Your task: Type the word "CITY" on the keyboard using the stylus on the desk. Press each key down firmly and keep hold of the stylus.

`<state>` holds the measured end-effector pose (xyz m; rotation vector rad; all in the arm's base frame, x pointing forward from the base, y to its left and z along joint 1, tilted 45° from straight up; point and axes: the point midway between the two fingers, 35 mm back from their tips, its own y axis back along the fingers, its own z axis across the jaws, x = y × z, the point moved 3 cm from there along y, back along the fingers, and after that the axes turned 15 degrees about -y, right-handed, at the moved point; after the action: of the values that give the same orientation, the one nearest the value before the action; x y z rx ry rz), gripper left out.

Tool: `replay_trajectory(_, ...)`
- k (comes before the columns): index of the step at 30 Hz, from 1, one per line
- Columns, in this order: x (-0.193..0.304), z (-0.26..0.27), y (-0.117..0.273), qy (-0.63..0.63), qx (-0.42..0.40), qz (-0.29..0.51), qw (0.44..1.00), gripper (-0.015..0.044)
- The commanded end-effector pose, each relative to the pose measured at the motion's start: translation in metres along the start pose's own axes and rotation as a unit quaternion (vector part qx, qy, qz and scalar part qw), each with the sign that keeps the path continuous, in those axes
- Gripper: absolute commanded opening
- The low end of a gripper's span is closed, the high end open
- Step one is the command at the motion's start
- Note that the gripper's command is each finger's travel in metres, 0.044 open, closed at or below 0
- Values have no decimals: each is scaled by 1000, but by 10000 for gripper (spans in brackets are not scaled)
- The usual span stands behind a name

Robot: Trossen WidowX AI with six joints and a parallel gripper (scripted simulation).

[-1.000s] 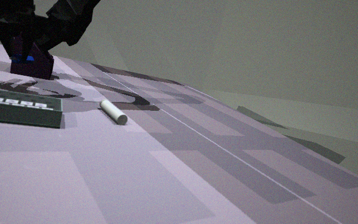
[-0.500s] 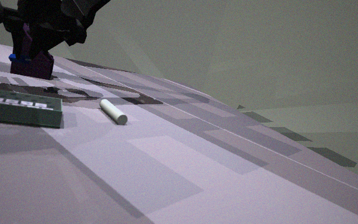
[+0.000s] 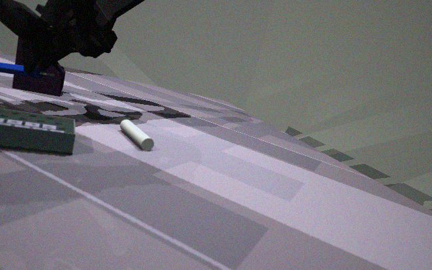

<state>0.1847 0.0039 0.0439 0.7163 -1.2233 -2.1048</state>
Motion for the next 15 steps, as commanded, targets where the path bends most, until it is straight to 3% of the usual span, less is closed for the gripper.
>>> replay_trajectory(1,0,3,1,56,27,1,998,0)
replay_trajectory(15,-1,17,0,280,132,14,951,0)
